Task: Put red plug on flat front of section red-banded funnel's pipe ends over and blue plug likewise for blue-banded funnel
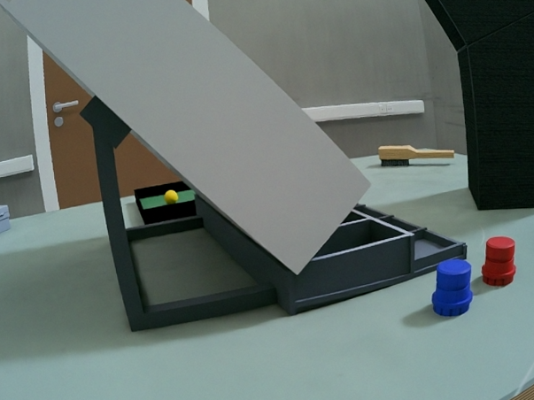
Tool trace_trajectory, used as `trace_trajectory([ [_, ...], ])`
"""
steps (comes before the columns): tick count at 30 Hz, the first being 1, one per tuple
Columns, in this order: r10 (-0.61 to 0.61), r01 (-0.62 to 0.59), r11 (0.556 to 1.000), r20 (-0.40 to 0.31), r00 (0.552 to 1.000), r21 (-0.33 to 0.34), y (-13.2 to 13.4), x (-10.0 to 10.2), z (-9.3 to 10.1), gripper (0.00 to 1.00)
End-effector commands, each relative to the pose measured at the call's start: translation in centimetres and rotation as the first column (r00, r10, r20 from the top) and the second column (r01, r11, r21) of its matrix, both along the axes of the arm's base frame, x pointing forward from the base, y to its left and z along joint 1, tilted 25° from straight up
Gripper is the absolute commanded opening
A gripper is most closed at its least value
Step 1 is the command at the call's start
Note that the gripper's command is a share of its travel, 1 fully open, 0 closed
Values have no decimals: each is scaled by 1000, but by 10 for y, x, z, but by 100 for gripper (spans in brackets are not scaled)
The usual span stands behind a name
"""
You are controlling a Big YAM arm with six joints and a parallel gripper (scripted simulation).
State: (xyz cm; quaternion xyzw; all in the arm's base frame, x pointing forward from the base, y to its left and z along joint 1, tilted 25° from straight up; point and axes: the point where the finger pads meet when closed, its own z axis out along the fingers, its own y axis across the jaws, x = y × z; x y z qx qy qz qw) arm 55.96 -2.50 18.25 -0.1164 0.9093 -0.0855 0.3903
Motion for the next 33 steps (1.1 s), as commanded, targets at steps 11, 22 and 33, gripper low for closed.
trace_trajectory([
  [11,0,0,1000,15,1000,-3,3,-2,22,59],
  [22,-3,3,1000,11,1000,-6,6,-8,37,59],
  [33,-3,3,1000,12,1000,-5,5,-8,37,59],
])
